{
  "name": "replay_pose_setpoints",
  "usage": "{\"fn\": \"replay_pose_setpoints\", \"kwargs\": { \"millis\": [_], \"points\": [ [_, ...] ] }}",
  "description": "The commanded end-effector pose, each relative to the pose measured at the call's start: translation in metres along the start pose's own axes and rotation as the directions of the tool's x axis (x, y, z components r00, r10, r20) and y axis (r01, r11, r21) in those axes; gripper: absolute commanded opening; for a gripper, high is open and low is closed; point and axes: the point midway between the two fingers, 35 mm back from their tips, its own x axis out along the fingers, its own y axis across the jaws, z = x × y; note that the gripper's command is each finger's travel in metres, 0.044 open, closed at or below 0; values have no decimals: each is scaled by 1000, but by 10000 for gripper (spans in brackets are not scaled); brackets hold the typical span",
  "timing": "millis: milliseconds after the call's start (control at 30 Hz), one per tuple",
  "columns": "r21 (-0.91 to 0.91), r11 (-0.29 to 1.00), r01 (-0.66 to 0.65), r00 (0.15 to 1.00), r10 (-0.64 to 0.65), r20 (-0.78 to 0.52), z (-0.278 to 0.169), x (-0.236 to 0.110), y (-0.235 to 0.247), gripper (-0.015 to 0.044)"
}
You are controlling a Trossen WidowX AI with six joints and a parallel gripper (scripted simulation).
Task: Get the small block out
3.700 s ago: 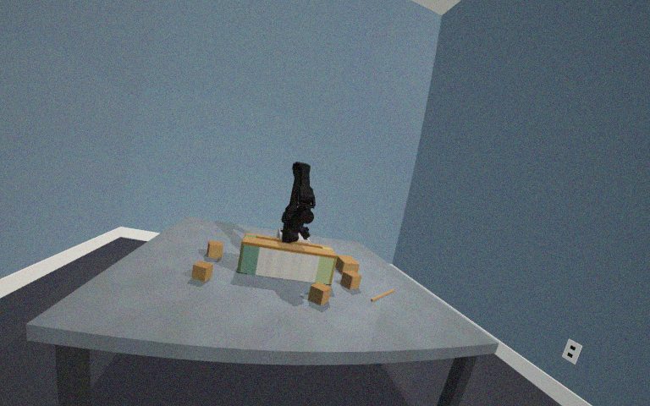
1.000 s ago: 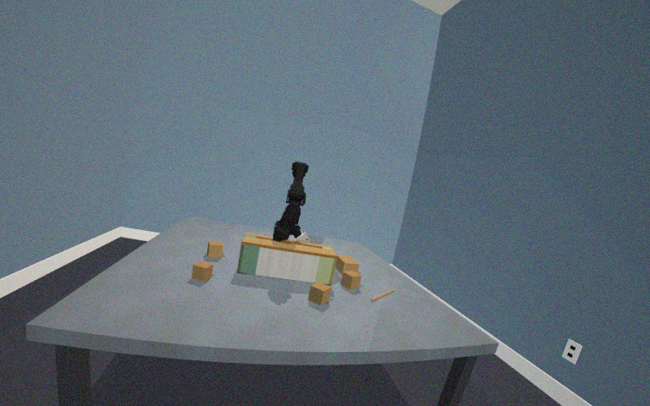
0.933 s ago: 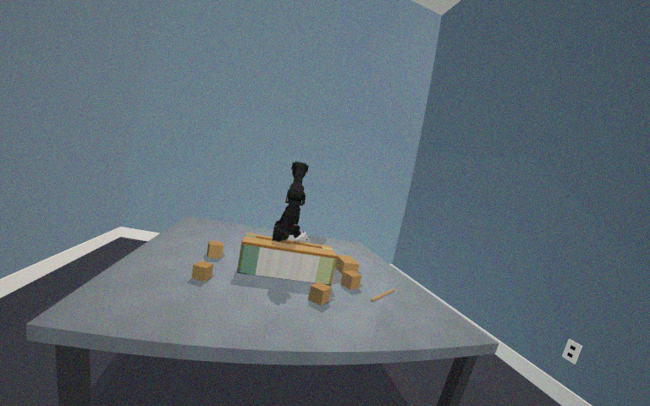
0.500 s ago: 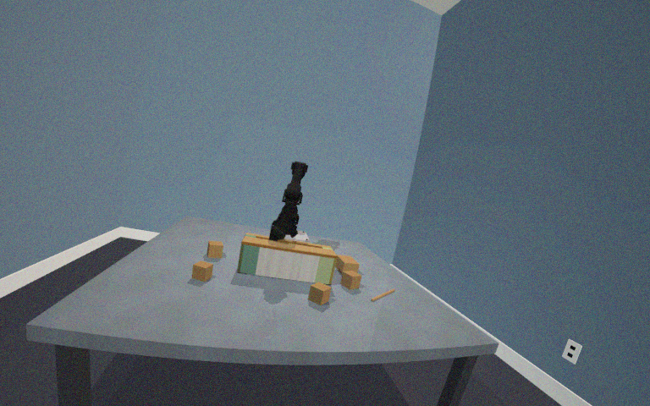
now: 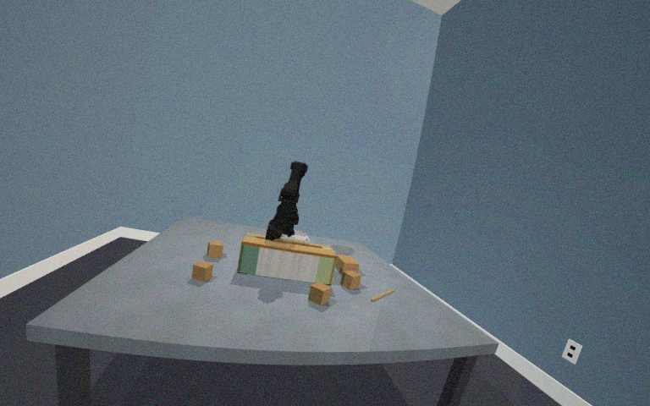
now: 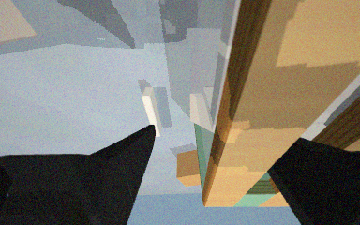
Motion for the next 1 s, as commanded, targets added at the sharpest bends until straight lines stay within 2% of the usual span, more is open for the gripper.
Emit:
{"fn": "replay_pose_setpoints", "kwargs": {
  "millis": [0, 567, 667, 800, 967],
  "points": [
    [-3, 1000, 3, 1000, -3, 4, -3, 1, -1, 400],
    [-4, 1000, 4, 1000, -4, 3, -23, 8, -1, 400],
    [-3, 1000, 3, 1000, -3, 2, -27, -5, -2, 400],
    [-2, 1000, 0, 1000, 0, -1, -38, -47, -1, 400],
    [-3, 1000, 11, 1000, -11, 1, -38, -47, -3, 400]
  ]
}}
